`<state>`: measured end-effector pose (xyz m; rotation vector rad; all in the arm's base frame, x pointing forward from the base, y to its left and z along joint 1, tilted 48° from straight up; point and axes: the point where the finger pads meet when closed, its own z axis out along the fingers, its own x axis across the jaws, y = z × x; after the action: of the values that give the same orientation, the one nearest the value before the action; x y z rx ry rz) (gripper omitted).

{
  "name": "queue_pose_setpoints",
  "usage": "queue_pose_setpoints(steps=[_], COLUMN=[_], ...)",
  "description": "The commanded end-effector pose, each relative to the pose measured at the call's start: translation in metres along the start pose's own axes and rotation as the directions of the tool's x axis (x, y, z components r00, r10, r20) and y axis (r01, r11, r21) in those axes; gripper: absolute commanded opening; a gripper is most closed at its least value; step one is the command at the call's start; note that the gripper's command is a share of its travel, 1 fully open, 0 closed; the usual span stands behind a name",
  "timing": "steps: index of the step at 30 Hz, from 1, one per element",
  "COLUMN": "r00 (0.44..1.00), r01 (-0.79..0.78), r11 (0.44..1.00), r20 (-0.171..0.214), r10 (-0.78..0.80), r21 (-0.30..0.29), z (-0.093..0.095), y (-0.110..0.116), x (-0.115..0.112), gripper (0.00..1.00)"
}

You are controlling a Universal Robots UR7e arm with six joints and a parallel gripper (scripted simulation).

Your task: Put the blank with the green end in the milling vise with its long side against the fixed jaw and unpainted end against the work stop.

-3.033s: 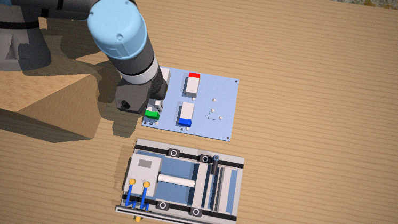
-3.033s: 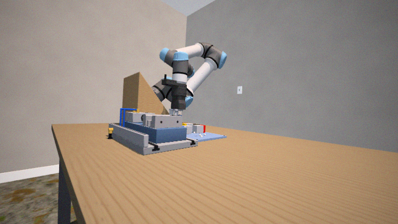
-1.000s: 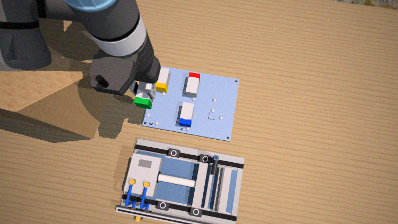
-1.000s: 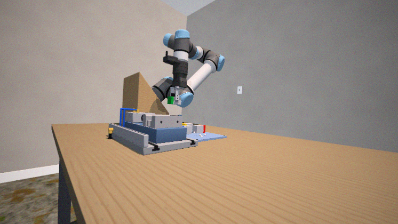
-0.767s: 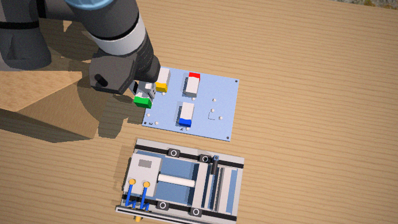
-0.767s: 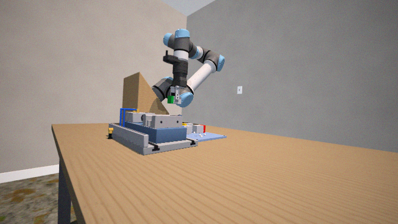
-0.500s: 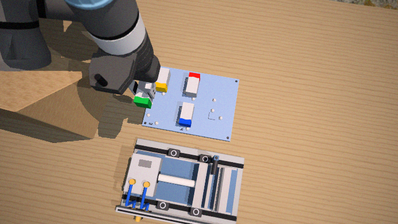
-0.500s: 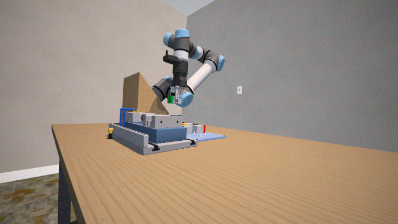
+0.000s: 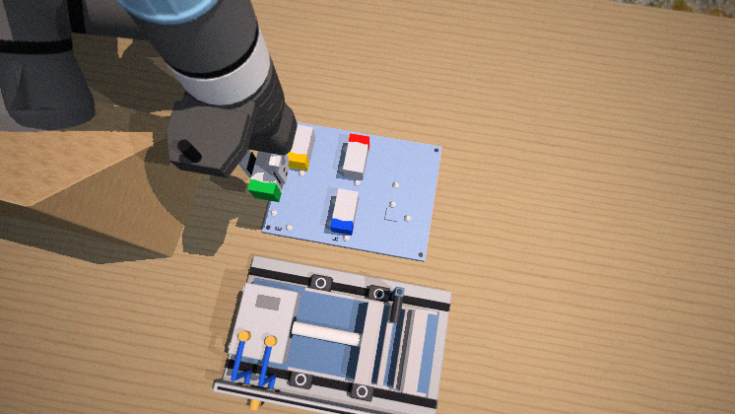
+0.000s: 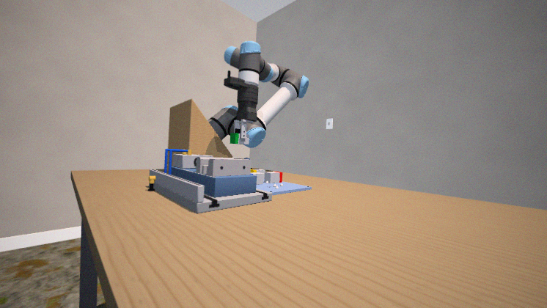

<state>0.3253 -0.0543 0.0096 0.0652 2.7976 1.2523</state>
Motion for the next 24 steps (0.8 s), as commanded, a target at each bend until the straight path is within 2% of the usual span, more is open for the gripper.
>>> queue_pose_setpoints(steps=[1,24], r00=[1.0,1.0], r01=[0.0,0.0], r11=[1.0,1.0], r20=[0.001,0.001], r10=[0.0,0.0], r21=[0.001,0.001], z=[-0.0003,0.0041], y=[-0.0003,-0.0003], x=[-0.0002,-0.0003], gripper=[0.0,0.0])
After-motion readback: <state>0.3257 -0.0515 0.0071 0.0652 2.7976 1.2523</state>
